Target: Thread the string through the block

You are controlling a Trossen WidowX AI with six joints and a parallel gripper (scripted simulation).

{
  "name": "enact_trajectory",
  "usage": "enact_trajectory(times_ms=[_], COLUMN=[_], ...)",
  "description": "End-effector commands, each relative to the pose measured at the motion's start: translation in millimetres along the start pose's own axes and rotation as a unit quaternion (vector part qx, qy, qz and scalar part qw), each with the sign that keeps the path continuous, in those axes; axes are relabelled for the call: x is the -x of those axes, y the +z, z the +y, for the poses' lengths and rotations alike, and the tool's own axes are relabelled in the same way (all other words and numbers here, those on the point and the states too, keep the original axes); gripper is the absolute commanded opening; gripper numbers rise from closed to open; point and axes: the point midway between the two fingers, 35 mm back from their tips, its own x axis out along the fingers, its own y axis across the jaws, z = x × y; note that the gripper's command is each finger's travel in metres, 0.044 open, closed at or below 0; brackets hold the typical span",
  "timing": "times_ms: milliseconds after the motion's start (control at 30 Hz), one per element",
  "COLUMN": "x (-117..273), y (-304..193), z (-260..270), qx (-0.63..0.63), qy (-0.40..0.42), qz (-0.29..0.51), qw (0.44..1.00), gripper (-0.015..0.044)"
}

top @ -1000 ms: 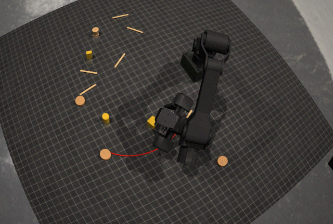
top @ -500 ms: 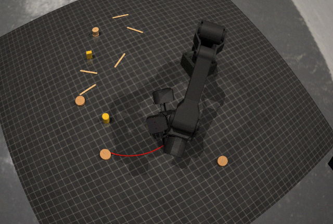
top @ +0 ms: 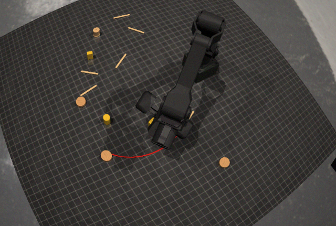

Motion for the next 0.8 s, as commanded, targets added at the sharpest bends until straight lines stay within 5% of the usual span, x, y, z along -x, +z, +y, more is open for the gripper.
enact_trajectory(times_ms=[0,500,767], x=[4,8,8], y=[2,4,4], z=[-11,-21,-21], qx=[0.340,0.649,0.654], qy=[0.071,0.045,0.044], qz=[-0.088,-0.193,-0.195], qw=[0.933,0.734,0.729], gripper=[0.0440,0.0440,0.0440])
